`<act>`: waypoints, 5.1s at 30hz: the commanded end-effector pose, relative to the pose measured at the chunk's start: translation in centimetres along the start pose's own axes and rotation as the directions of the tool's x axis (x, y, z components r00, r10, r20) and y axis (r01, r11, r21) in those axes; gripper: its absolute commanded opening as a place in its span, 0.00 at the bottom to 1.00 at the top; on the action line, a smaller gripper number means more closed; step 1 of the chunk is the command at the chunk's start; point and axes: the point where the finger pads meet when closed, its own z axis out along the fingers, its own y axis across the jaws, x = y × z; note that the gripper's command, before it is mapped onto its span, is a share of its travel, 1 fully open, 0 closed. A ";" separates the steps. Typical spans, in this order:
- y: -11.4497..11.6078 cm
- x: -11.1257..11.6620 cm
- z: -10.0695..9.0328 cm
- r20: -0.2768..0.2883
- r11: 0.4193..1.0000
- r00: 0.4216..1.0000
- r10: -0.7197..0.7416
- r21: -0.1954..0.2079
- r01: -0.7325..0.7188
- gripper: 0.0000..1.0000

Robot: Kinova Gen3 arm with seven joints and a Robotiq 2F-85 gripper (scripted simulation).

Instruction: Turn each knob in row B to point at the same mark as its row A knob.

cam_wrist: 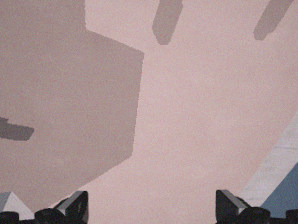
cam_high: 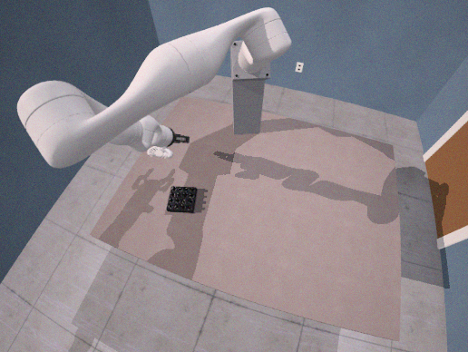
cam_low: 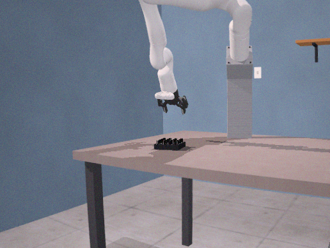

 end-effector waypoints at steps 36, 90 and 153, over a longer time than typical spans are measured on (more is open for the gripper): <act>-0.6 2.5 -1.1 -0.104 1.000 0.994 -0.011 0.002 0.012 1.00; -1.6 4.9 -2.0 -0.204 1.000 0.979 -0.024 0.009 0.027 1.00; -3.0 9.2 -3.7 -0.374 0.999 0.926 -0.044 0.012 0.053 1.00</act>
